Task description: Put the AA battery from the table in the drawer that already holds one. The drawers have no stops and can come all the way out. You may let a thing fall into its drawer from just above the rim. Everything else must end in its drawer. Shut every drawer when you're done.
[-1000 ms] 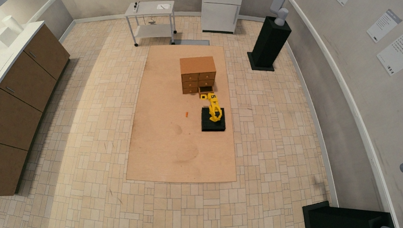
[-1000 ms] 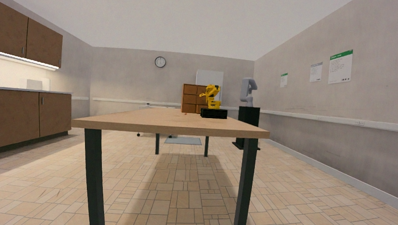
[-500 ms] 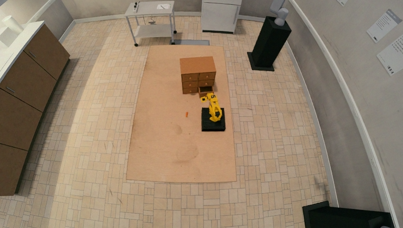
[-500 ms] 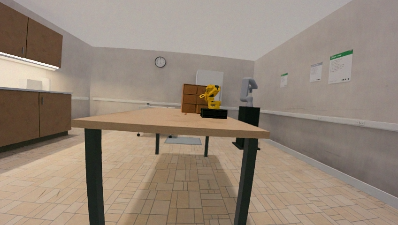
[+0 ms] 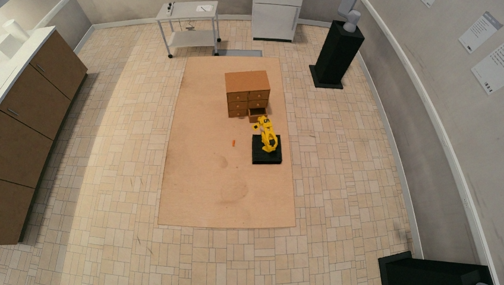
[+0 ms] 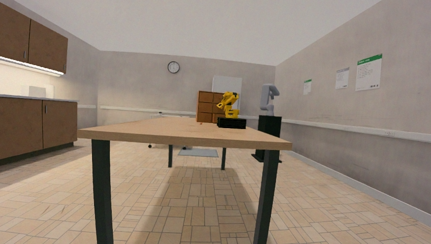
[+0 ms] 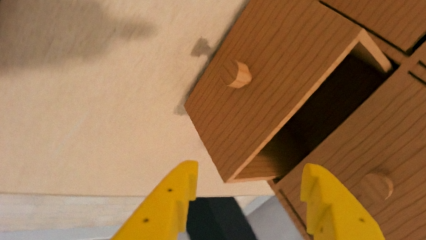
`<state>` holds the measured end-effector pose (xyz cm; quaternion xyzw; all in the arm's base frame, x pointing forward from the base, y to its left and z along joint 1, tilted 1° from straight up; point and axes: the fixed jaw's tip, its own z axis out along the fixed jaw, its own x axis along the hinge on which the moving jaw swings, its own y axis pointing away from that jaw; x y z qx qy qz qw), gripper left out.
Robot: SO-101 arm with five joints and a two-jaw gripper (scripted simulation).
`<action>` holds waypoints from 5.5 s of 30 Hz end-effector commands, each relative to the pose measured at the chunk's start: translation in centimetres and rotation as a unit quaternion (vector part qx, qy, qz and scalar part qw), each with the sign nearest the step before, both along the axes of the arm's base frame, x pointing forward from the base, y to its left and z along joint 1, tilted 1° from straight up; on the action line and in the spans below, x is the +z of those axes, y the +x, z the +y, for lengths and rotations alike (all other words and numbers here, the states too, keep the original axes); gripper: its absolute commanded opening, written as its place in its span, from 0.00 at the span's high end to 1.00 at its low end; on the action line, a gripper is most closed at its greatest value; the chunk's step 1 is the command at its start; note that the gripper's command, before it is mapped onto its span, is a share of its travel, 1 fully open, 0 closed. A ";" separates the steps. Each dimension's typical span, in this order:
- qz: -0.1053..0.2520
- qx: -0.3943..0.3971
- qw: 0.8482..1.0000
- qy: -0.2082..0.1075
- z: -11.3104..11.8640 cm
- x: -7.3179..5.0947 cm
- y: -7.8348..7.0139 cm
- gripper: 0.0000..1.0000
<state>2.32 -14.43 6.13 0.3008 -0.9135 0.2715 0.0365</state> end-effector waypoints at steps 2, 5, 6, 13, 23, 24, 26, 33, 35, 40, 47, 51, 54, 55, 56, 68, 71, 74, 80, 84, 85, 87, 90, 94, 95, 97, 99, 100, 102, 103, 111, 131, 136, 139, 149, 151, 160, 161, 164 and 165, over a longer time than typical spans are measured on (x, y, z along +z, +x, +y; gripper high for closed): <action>0.032 0.058 0.998 0.002 0.3 -0.4 0.0 0.79; 0.051 0.091 0.995 -0.002 0.2 -0.3 0.0 0.79; 0.057 0.102 0.993 -0.003 0.2 -0.3 0.0 0.79; 0.088 0.155 0.984 -0.009 0.2 -0.3 0.0 0.79; 0.149 0.260 0.954 -0.022 0.0 -0.2 0.1 0.79; 0.149 0.260 0.954 -0.022 0.0 -0.2 0.1 0.79; 0.154 0.271 0.950 -0.023 0.0 -0.2 0.1 0.79; 0.195 0.342 0.919 -0.032 -0.1 -0.1 0.1 0.79; 0.207 0.361 0.909 -0.035 -0.1 -0.1 0.2 0.79; 0.235 0.410 0.880 -0.041 -0.2 -0.1 0.2 0.79; 0.261 0.456 0.849 -0.048 -0.2 0.0 0.3 0.79; 0.261 0.456 0.849 -0.048 -0.2 0.0 0.3 0.79; 0.261 0.456 0.849 -0.048 -0.2 0.0 0.3 0.79; 0.261 0.456 0.849 -0.048 -0.2 0.0 0.3 0.79; 0.261 0.456 0.849 -0.048 -0.2 0.0 0.3 0.79; 0.261 0.456 0.849 -0.048 -0.2 0.0 0.3 0.79; 0.261 0.456 0.849 -0.048 -0.2 0.0 0.3 0.79; 0.261 0.456 0.849 -0.048 -0.2 0.0 0.3 0.79; 0.261 0.456 0.849 -0.048 -0.2 0.0 0.3 0.79; 0.261 0.456 0.849 -0.048 -0.2 0.0 0.3 0.79; 0.261 0.456 0.849 -0.048 -0.2 0.0 0.3 0.79; 0.261 0.456 0.849 -0.048 -0.2 0.0 0.3 0.79; 0.261 0.456 0.849 -0.048 -0.2 0.0 0.3 0.79; 0.265 0.452 0.850 -0.052 -0.4 -0.1 0.2 0.79; 0.268 0.449 0.851 -0.056 -0.5 -0.2 0.0 0.79; 0.275 0.442 0.852 -0.065 -0.8 -0.4 -0.3 0.79; 0.282 0.434 0.852 -0.073 -1.1 -0.6 -0.5 0.79; 0.286 0.431 0.852 -0.077 -1.2 -0.7 -0.7 0.79; 0.294 0.423 0.853 -0.084 -1.5 -0.9 -1.0 0.79; 0.298 0.419 0.853 -0.088 -1.6 -1.0 -1.2 0.79; 0.306 0.412 0.853 -0.095 -2.1 -1.3 -1.5 0.79; 0.309 0.408 0.852 -0.110 -4.5 -3.3 -1.1 0.79; 0.309 0.408 0.852 -0.110 -4.5 -3.3 -1.1 0.79; 0.309 0.408 0.852 -0.110 -4.5 -3.3 -1.1 0.79; 0.305 0.412 0.853 -0.100 -4.7 -4.6 -1.0 0.79; 0.304 0.413 0.853 -0.097 -4.7 -4.7 -1.0 0.79; 0.304 0.413 0.853 -0.097 -4.7 -4.7 -1.0 0.79; 0.304 0.413 0.853 -0.097 -4.7 -4.7 -1.0 0.79; 0.304 0.413 0.853 -0.097 -4.7 -4.7 -1.0 0.79; 0.304 0.413 0.853 -0.097 -4.7 -4.7 -1.0 0.79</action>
